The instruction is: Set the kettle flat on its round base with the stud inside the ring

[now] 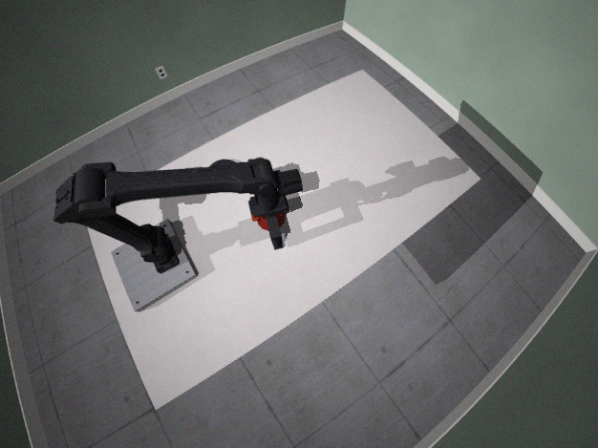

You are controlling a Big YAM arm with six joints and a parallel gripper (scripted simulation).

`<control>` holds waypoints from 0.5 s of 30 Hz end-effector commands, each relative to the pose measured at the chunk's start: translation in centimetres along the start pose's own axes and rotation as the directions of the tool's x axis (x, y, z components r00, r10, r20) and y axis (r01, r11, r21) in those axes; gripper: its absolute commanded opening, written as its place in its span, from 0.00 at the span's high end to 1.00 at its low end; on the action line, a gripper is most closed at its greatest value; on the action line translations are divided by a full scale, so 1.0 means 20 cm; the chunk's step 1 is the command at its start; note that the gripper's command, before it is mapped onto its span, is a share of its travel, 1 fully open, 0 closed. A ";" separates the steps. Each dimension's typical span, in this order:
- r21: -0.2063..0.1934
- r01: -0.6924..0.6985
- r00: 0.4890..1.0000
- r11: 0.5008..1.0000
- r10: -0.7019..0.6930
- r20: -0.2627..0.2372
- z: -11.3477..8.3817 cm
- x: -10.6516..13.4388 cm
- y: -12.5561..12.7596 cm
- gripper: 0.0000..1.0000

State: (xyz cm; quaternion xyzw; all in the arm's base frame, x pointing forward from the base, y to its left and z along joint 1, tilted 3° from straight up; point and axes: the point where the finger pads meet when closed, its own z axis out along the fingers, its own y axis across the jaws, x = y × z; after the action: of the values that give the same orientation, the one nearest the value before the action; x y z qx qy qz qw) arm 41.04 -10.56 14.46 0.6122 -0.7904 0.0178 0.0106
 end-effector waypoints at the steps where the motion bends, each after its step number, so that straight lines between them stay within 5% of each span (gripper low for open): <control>1: 0.027 0.002 1.000 1.000 -0.003 0.004 -0.03 -0.02 -0.01 0.26; 15: 0.027 0.005 1.000 1.000 -0.005 0.004 -0.03 -0.03 -0.01 0.26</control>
State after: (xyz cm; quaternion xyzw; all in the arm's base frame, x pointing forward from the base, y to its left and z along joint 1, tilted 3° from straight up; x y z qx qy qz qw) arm 41.04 -10.56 14.53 0.6120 -0.7906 0.0185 0.0100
